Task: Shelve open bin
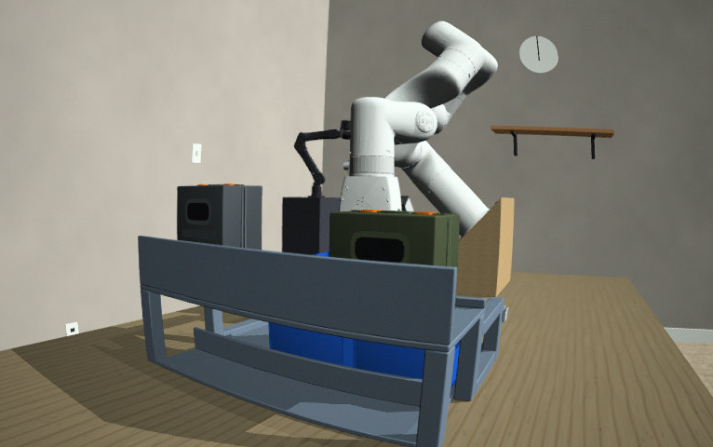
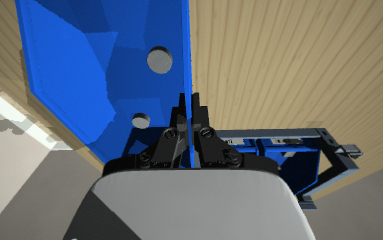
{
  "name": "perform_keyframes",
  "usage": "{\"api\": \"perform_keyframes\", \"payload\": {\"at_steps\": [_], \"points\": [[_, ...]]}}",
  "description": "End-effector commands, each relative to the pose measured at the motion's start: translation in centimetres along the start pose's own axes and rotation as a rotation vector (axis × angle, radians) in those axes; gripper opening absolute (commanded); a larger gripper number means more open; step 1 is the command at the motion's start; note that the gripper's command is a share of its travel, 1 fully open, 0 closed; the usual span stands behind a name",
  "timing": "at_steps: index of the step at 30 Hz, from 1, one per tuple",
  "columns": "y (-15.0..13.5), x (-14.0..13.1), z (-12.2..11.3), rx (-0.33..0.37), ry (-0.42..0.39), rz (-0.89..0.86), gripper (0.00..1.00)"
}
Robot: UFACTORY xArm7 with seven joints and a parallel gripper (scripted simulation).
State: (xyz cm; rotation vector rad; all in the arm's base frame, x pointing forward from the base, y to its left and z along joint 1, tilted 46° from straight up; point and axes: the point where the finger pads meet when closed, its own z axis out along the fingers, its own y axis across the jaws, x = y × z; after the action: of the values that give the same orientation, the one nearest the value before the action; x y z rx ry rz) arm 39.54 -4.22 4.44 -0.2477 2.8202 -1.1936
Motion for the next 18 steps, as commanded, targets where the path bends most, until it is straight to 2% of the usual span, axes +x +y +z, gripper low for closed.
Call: {"api": "perform_keyframes", "payload": {"at_steps": [1,18], "points": [[0.09,-0.13,-0.12,-0.001,-0.004,0.0,0.0],[0.32,-0.12,-0.13,-0.001,-0.004,0.0,0.0]]}}
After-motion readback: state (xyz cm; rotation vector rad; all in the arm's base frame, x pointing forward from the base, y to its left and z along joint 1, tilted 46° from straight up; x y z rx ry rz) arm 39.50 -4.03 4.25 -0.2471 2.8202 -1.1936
